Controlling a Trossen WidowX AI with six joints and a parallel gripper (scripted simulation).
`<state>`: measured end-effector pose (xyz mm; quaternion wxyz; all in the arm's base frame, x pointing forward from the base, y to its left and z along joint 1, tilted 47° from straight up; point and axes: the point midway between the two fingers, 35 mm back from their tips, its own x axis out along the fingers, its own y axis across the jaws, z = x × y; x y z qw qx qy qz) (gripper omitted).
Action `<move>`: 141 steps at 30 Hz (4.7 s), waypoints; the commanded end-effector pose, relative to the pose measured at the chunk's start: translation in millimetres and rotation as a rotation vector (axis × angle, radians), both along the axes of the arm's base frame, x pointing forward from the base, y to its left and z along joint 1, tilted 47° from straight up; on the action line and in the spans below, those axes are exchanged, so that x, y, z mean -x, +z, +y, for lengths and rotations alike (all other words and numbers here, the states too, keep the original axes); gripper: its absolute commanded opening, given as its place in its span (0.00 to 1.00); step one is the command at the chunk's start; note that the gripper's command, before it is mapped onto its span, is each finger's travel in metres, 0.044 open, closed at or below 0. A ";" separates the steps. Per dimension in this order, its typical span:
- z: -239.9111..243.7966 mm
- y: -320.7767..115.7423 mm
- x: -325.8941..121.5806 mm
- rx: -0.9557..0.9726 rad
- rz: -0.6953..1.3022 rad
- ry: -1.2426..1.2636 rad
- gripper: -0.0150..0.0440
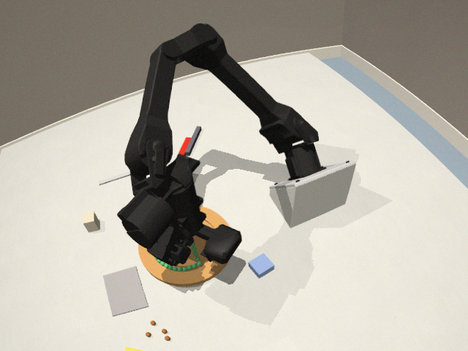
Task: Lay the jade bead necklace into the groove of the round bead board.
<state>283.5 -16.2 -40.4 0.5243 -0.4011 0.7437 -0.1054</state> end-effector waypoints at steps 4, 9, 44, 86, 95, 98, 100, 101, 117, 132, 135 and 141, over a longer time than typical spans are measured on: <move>-23.9 47.1 7.2 0.117 -0.641 -0.621 0.46; -37.6 71.6 15.7 0.183 -0.998 -0.971 0.46; -52.2 80.6 23.0 0.229 -1.285 -1.253 0.46; -73.9 61.7 27.7 0.233 -1.288 -1.257 0.25; -73.9 61.7 27.7 0.233 -1.288 -1.257 0.25; -73.9 61.7 27.7 0.233 -1.288 -1.257 0.25; -73.9 61.7 27.7 0.233 -1.288 -1.257 0.25; -73.9 61.7 27.7 0.233 -1.288 -1.257 0.25; -69.8 66.1 27.3 0.237 -1.287 -1.250 0.25; -76.2 64.3 30.7 0.237 -1.287 -1.249 0.25; -77.7 62.9 31.0 0.237 -1.287 -1.249 0.25; -74.7 64.5 29.5 0.233 -1.288 -1.253 0.52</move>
